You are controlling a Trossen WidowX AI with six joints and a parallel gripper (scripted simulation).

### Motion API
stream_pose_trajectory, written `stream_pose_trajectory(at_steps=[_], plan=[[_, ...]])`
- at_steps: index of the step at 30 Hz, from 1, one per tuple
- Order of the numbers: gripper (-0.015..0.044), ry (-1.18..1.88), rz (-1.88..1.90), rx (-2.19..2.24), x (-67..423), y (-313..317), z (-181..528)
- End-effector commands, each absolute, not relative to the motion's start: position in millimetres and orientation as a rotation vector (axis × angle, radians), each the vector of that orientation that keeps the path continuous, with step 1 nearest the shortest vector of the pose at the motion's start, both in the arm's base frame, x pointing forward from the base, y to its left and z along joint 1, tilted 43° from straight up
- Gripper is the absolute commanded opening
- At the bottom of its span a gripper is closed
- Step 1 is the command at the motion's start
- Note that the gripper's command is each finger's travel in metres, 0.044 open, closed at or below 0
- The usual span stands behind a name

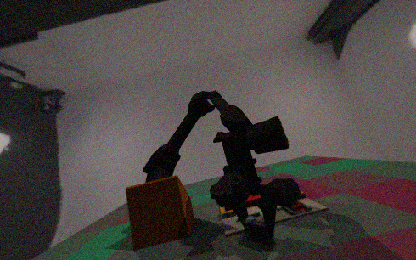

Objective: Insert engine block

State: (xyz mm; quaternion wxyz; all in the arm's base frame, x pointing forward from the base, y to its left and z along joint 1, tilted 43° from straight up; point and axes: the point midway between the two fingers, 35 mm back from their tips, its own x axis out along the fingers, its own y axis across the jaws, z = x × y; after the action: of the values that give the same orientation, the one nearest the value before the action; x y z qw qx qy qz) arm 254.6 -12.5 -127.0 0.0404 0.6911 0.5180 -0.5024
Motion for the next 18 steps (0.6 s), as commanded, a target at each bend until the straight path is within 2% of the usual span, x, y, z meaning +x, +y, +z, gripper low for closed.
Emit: stream_pose_trajectory(at_steps=[1,7,18], plan=[[0.0157,1.588,-1.542,2.121,254.7,-11.5,-127.1],[0.0,1.585,-1.543,2.121,257.7,-20.4,-118.2],[0.0,1.579,-1.545,2.12,262.7,-42.4,-94.5]])
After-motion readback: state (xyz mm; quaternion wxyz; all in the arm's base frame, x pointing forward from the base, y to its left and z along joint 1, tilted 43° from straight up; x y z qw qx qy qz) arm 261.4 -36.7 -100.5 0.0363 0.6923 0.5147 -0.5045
